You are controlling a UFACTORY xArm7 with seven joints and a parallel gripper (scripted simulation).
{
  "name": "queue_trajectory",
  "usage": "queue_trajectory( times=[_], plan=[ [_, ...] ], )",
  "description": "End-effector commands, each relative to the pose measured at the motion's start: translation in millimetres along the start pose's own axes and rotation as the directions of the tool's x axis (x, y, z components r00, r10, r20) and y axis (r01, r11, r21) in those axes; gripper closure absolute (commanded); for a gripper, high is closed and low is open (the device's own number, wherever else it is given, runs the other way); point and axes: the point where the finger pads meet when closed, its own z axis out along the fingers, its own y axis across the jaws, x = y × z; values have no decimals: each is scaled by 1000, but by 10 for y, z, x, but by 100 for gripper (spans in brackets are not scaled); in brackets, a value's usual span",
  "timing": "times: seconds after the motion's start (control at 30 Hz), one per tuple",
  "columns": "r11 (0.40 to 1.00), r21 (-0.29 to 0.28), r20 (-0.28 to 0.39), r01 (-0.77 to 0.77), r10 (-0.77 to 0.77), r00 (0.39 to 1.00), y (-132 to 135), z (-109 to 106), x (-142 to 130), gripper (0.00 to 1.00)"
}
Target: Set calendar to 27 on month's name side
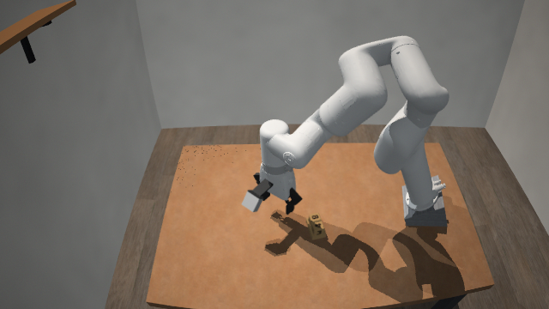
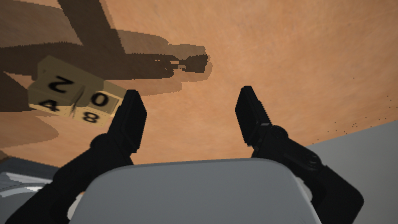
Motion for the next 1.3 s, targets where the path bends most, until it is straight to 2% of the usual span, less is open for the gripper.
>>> queue_trajectory(
  times=[0.0,0.23,0.5,0.6,0.77,1.03,1.1,1.27],
  plan=[
    [992,-4,3,-123,123,992,-53,-11,-166,0],
    [991,-4,3,-133,133,991,-83,-11,-248,0],
    [927,-5,2,-376,376,927,-122,-12,-355,0],
    [927,-5,2,-376,376,927,-183,-12,-522,0],
    [923,-5,2,-385,385,923,-185,-12,-527,0],
    [798,-5,1,-603,603,798,-221,-12,-627,0],
    [798,-5,1,-603,603,798,-275,-13,-775,0],
    [792,-5,1,-610,610,792,-287,-13,-807,0]
  ],
)
